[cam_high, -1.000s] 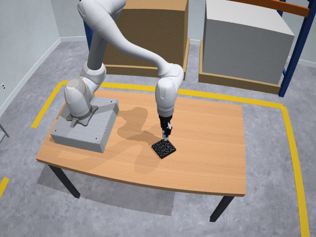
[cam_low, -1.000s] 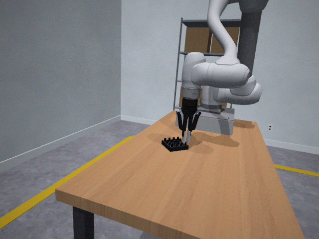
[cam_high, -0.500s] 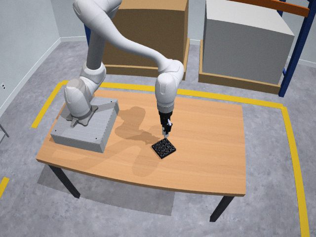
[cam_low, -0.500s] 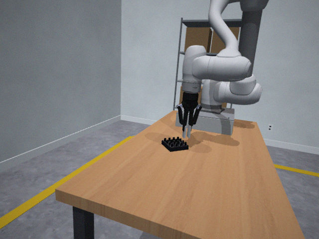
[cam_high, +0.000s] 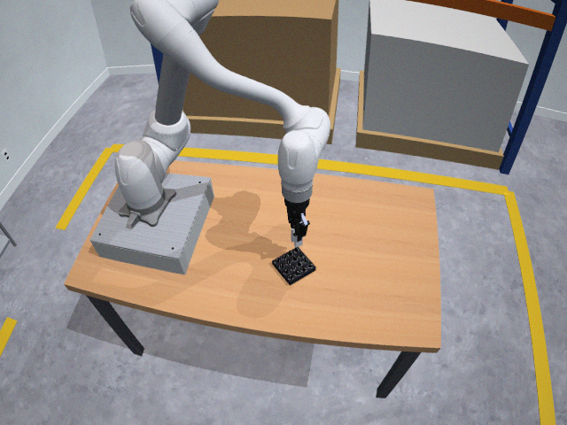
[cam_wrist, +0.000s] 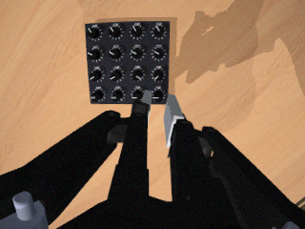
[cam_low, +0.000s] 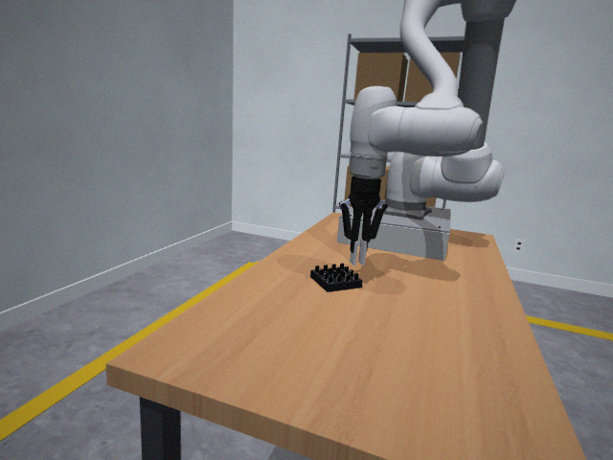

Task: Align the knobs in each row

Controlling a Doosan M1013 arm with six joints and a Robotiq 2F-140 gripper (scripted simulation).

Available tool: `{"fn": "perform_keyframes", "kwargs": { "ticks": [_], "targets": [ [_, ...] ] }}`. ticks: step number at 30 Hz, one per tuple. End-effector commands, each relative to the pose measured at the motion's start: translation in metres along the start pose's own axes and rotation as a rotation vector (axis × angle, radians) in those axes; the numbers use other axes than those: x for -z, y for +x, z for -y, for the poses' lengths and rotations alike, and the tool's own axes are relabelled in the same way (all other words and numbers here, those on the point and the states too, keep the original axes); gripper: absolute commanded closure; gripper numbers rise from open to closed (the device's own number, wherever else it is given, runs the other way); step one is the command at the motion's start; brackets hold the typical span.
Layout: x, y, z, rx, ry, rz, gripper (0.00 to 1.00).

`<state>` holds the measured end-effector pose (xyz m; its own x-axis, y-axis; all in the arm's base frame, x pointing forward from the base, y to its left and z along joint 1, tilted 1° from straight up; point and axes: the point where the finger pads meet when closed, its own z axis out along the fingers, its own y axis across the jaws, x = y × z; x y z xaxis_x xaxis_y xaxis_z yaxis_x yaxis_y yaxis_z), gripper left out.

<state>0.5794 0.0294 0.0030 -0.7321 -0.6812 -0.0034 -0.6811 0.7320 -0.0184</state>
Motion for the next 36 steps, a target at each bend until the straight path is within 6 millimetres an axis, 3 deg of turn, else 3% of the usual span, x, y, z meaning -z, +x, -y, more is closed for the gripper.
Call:
{"fn": "perform_keyframes", "kwargs": {
  "ticks": [1, 5, 36],
  "targets": [
    [0.007, 0.008, 0.011, 0.081, 0.0, 0.0, 0.88],
    [0.019, 0.021, 0.029, 0.211, 0.0, 0.0, 0.88],
    [0.019, 0.021, 0.029, 0.213, 0.0, 0.0, 0.88]
  ]
}}
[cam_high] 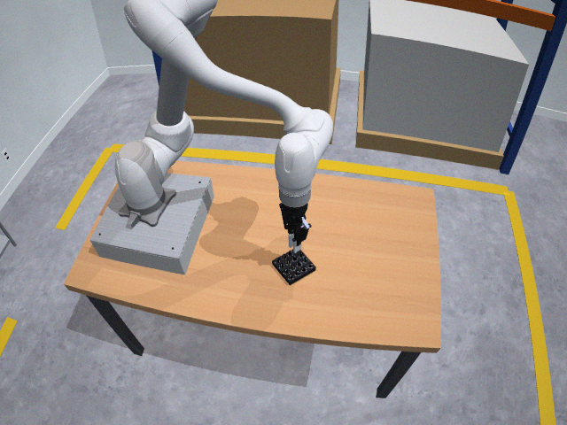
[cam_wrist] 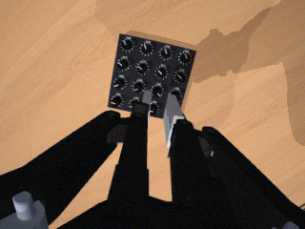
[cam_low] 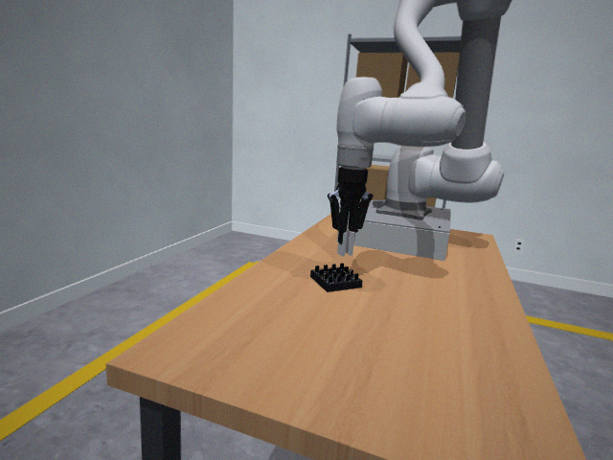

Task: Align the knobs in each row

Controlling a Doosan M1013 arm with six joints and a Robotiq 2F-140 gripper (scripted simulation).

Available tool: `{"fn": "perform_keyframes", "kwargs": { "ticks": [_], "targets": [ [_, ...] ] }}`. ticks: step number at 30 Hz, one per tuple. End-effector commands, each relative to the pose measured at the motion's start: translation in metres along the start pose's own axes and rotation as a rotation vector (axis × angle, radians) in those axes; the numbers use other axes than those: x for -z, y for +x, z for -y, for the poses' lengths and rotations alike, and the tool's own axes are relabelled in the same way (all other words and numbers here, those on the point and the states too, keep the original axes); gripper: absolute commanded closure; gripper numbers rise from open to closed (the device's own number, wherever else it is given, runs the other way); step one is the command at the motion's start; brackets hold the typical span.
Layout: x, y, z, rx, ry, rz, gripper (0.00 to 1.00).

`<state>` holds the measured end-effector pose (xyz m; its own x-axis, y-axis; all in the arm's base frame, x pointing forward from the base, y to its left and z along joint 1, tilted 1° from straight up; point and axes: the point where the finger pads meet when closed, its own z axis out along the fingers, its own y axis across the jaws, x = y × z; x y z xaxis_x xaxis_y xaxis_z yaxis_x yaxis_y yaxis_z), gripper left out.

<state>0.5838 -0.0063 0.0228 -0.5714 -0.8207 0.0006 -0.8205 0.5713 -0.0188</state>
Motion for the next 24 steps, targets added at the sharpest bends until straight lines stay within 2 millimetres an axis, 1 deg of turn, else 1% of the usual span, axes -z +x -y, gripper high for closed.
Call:
{"fn": "perform_keyframes", "kwargs": {
  "ticks": [1, 14, 24],
  "targets": [
    [0.0001, 0.0, 0.0, 0.0, 0.0, 0.0, 0.88],
    [-0.0008, 0.0, 0.0, 0.0, 0.0, 0.0, 0.88],
    [-0.0073, 0.0, 0.0, 0.0, 0.0, 0.0, 0.88]
  ]
}}
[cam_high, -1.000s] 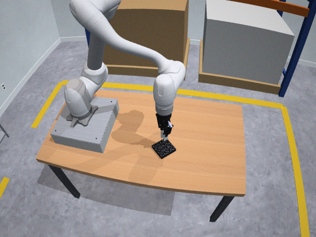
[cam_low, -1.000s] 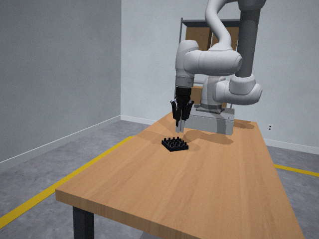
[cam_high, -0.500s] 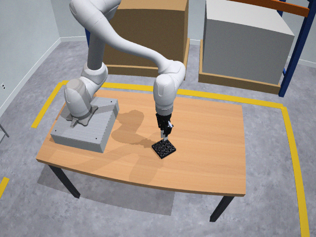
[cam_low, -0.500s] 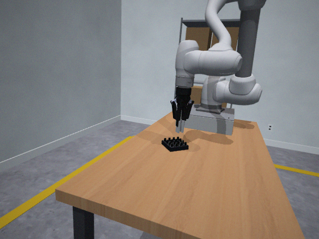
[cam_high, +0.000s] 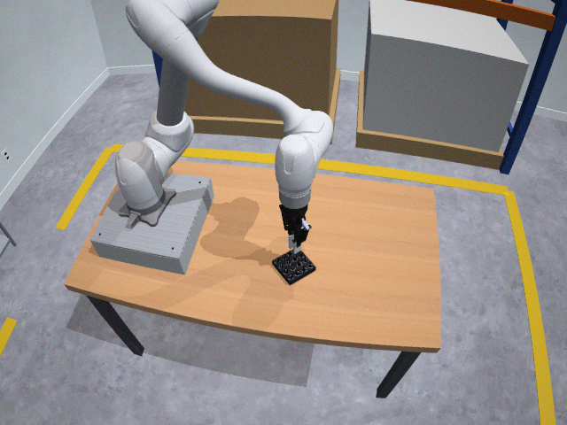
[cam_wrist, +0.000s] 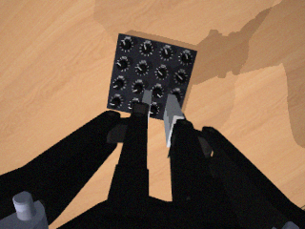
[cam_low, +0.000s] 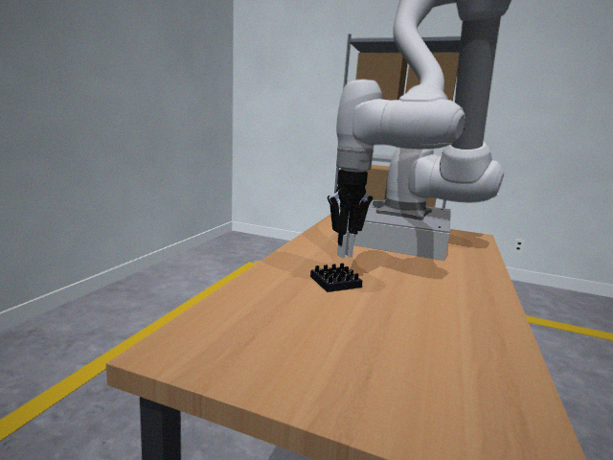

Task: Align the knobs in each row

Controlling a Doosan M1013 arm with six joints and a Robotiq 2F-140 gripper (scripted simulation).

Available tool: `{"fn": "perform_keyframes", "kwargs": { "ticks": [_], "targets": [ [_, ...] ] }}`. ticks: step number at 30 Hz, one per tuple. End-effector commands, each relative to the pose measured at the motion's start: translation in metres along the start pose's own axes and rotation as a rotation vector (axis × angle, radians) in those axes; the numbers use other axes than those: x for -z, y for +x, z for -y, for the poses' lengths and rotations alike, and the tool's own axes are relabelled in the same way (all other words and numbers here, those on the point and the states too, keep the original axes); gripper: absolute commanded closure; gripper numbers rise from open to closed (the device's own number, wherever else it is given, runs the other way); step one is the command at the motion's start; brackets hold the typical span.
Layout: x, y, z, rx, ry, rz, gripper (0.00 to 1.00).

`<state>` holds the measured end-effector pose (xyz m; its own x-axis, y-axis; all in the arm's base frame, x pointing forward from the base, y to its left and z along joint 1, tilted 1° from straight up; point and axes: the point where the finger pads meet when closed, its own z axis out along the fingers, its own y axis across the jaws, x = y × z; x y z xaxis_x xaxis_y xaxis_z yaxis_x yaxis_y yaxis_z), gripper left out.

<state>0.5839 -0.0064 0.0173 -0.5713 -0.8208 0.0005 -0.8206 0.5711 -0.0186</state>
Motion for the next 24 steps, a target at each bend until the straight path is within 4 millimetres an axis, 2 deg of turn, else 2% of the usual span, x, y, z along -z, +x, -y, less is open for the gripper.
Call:
{"fn": "perform_keyframes", "kwargs": {
  "ticks": [1, 24],
  "targets": [
    [-0.003, 0.0, 0.0, 0.0, 0.0, 0.0, 0.88],
    [-0.027, 0.0, 0.0, 0.0, 0.0, 0.0, 0.88]
  ]
}}
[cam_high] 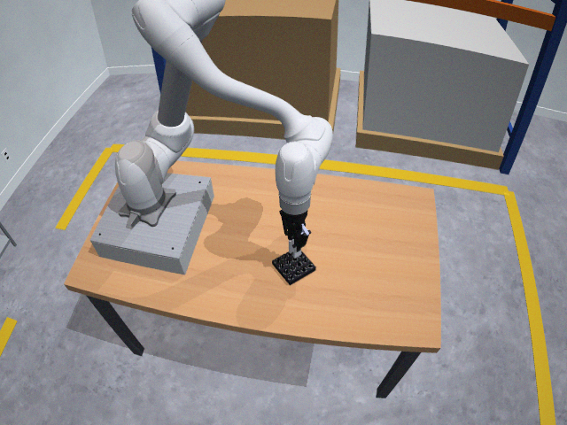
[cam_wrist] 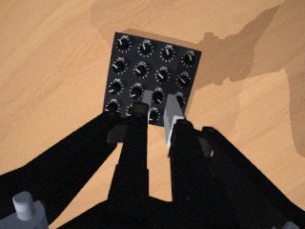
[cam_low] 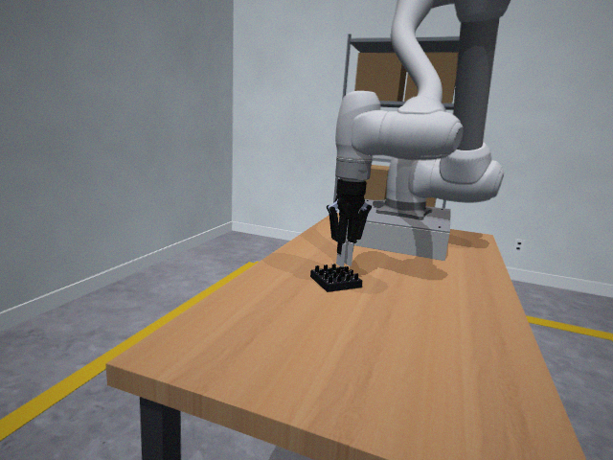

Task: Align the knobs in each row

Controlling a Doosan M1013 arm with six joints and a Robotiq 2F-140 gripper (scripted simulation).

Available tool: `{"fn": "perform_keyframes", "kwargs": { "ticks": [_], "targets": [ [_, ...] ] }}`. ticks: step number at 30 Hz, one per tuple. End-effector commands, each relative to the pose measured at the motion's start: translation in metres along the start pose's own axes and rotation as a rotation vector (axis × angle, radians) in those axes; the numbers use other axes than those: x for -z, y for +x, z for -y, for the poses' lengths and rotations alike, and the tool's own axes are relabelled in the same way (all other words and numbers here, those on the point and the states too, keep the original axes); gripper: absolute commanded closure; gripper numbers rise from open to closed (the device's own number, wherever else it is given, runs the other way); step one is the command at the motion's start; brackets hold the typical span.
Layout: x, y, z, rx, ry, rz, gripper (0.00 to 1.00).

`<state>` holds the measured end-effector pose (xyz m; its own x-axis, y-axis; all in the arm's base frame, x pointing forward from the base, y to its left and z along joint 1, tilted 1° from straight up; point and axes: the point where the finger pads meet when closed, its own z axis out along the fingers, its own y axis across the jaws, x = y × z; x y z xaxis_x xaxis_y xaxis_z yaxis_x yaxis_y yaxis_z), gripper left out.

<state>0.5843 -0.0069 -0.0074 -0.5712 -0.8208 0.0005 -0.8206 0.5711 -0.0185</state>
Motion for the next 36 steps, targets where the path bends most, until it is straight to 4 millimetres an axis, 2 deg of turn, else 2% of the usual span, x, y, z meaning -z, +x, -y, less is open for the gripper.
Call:
{"fn": "perform_keyframes", "kwargs": {
  "ticks": [1, 11, 36],
  "targets": [
    [-0.004, 0.0, 0.0, 0.0, 0.0, 0.0, 0.88],
    [-0.012, 0.0, 0.0, 0.0, 0.0, 0.0, 0.88],
    [-0.014, 0.0, 0.0, 0.0, 0.0, 0.0, 0.88]
  ]
}}
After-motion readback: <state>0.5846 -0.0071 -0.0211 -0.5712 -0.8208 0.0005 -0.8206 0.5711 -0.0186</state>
